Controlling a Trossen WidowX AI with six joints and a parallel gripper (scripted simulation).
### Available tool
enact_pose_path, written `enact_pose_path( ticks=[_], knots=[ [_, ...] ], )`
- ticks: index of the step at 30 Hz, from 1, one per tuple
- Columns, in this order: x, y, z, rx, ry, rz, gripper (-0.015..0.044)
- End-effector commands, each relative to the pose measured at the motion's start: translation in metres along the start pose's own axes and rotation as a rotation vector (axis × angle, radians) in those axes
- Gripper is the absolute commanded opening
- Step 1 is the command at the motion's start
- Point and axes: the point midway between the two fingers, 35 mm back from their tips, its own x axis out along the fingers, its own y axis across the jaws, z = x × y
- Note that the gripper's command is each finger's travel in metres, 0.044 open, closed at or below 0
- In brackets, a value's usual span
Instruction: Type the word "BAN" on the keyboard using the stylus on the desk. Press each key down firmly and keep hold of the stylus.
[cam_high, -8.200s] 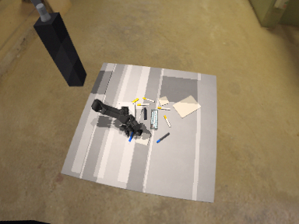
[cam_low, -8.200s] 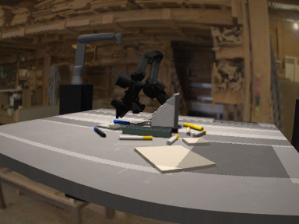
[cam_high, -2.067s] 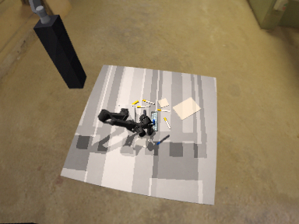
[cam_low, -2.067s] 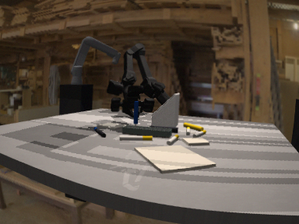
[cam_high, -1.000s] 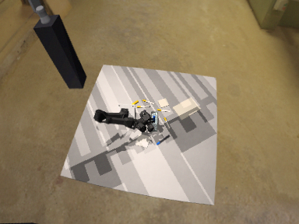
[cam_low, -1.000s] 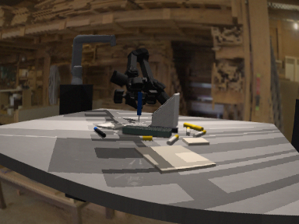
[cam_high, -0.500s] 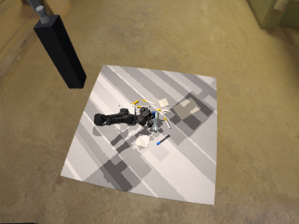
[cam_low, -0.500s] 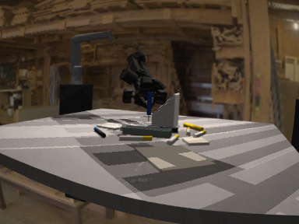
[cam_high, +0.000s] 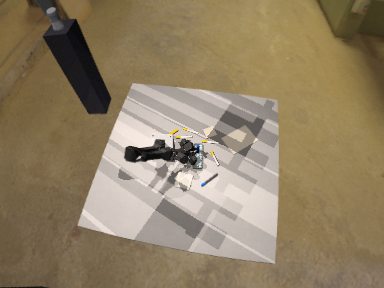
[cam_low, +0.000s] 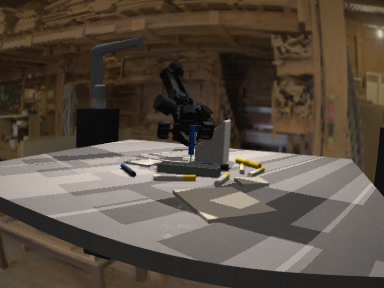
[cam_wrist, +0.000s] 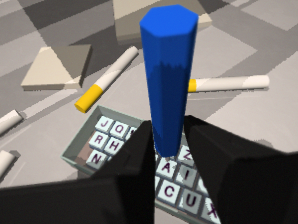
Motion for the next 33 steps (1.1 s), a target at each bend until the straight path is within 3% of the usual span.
enact_pose_path(
  ticks=[1,33],
  knots=[
    [0.001,0.001,-0.002,-0.002,-0.001,0.004,0.0081],
    [0.010,0.002,-0.017,-0.003,0.000,0.004,0.0081]
  ],
)
